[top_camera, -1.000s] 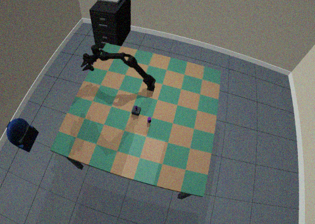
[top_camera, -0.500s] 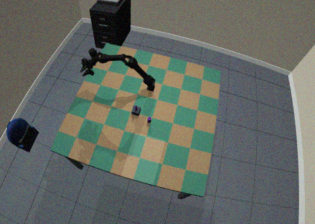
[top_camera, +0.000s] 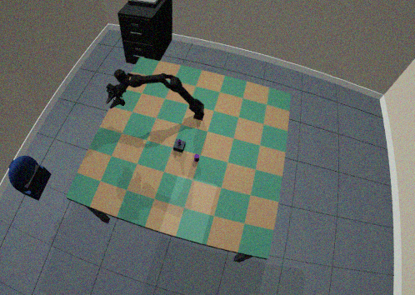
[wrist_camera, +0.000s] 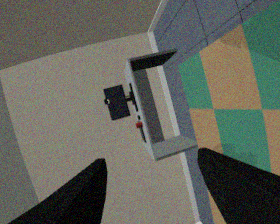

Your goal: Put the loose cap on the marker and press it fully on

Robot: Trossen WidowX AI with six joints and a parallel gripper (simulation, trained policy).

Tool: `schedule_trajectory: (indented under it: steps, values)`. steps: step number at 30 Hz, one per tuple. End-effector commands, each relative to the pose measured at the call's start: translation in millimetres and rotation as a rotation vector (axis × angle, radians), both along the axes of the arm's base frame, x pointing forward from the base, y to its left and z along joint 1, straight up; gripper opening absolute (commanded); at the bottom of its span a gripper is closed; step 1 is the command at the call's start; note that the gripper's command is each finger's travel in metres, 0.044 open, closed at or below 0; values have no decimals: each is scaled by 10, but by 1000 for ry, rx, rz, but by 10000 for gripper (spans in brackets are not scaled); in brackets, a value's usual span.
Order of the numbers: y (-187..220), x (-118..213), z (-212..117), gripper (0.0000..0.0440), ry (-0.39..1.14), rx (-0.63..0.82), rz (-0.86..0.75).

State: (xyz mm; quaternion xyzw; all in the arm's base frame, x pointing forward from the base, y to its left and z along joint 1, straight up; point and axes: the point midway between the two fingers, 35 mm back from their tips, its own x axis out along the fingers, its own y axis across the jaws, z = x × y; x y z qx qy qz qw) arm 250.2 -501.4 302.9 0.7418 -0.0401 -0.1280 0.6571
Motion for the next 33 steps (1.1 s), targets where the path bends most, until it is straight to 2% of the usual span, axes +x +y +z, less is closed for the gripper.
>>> schedule_trajectory:
  steps: [1,33]
  values:
    - [123,149,39,265,17,0,18]
    - [1086,1132,-115,289,183,91,182]
